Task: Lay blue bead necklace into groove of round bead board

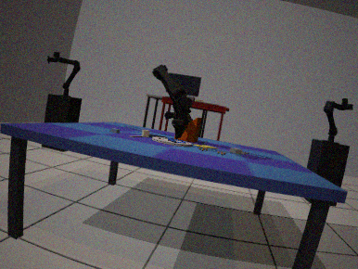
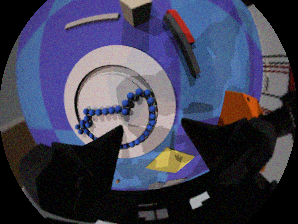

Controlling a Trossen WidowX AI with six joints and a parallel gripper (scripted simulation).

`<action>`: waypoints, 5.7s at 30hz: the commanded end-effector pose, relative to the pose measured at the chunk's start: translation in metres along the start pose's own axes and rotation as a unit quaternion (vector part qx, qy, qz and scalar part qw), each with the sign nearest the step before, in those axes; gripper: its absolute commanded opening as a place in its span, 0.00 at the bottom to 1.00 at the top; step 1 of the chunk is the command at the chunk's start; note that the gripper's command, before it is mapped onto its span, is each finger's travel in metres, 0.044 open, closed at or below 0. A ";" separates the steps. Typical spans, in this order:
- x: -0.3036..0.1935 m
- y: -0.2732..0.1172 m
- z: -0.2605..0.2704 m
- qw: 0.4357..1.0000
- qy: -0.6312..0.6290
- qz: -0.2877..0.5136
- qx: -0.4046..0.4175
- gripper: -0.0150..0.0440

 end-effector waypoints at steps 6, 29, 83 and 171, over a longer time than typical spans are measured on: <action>0.000 0.000 0.000 1.000 0.002 0.000 0.000 1.00; 0.048 -0.033 0.009 0.687 -0.727 0.000 0.000 0.46; 0.048 0.007 0.009 0.684 -0.730 -0.001 -0.001 0.46; 0.055 0.000 0.003 0.684 -0.730 -0.001 -0.001 1.00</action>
Point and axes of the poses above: the point midway between the two fingers, 35 mm back from their tips, its own y axis out along the fingers, its own z axis across the jaws, x = y × z, the point moved 7 cm from there along -y, back along the fingers, and after that the axes turned 7 degrees about -y, right-handed, at the moved point
